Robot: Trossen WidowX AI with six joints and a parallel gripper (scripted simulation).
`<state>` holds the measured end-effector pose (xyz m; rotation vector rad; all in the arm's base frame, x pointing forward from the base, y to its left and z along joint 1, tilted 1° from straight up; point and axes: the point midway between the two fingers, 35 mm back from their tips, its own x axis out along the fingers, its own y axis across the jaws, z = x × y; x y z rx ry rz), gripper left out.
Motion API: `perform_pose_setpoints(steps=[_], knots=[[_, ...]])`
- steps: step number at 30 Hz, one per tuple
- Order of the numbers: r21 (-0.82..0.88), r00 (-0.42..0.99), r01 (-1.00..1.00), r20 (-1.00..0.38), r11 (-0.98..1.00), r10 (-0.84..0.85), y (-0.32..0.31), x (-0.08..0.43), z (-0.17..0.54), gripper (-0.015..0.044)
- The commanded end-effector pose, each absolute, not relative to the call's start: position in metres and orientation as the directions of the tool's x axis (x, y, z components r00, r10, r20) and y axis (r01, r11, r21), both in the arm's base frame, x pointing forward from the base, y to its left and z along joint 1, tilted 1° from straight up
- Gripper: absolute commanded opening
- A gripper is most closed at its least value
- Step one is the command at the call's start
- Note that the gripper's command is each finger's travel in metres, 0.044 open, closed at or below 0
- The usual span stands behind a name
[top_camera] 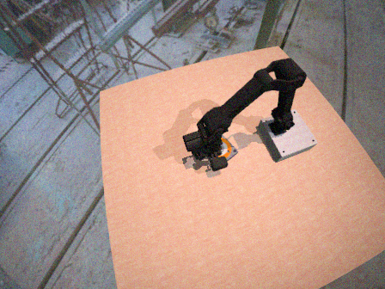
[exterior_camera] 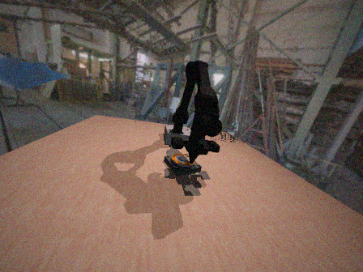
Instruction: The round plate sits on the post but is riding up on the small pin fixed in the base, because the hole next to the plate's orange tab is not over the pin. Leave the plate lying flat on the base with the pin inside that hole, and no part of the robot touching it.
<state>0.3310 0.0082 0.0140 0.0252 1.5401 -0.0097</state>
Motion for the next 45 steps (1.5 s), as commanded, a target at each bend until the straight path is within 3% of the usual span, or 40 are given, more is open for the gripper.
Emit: perform_pose_setpoints(steps=[1,45], knots=[[0.010,0.034,0.019,-0.999,1.000,0.010,0.003,0.335,0.014,0.0000],[0.006,0.033,0.019,-0.999,1.000,0.005,-0.052,0.320,0.015,0.0000]])
